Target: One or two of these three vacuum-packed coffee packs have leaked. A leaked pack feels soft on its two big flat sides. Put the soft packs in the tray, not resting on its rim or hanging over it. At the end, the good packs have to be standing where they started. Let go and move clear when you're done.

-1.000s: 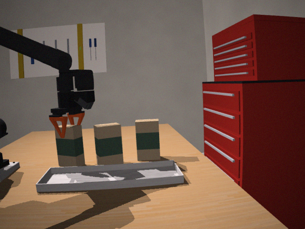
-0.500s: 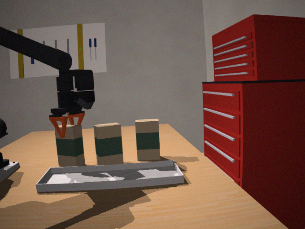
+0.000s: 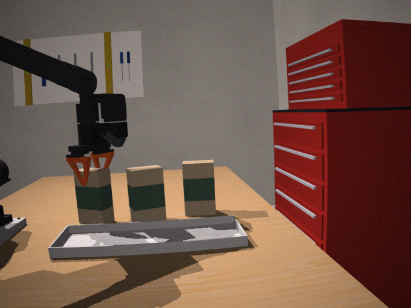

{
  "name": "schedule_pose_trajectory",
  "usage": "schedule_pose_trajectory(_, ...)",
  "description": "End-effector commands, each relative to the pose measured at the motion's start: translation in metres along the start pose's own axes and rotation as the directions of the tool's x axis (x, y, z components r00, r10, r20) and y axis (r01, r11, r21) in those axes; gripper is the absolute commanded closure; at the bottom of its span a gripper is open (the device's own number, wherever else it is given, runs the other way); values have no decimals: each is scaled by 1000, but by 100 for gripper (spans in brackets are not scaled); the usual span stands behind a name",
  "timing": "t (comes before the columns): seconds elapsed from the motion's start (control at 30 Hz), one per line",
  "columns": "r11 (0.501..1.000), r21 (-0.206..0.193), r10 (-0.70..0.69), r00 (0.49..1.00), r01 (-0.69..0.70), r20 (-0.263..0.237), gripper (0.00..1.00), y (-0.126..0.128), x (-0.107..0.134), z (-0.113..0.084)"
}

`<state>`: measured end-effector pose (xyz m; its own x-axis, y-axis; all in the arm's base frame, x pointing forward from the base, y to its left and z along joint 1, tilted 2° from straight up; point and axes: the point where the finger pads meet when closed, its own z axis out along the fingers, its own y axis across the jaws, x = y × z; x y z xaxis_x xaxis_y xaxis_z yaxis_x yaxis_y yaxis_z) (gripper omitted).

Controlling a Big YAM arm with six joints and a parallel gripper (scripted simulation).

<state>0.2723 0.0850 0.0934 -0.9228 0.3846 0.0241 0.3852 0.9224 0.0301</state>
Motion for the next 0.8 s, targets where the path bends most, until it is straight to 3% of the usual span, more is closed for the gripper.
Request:
schedule_pose_trajectory(0.0,1000,1,4,1000,-4,0,22,1,3,3)
schedule_pose_trajectory(0.53,1000,1,4,1000,-4,0,22,1,3,3)
schedule_pose_trajectory(0.57,1000,1,4,1000,-4,0,75,1,3,3)
schedule_pose_trajectory(0.77,1000,5,2,1000,-2,-5,75,0,4,4)
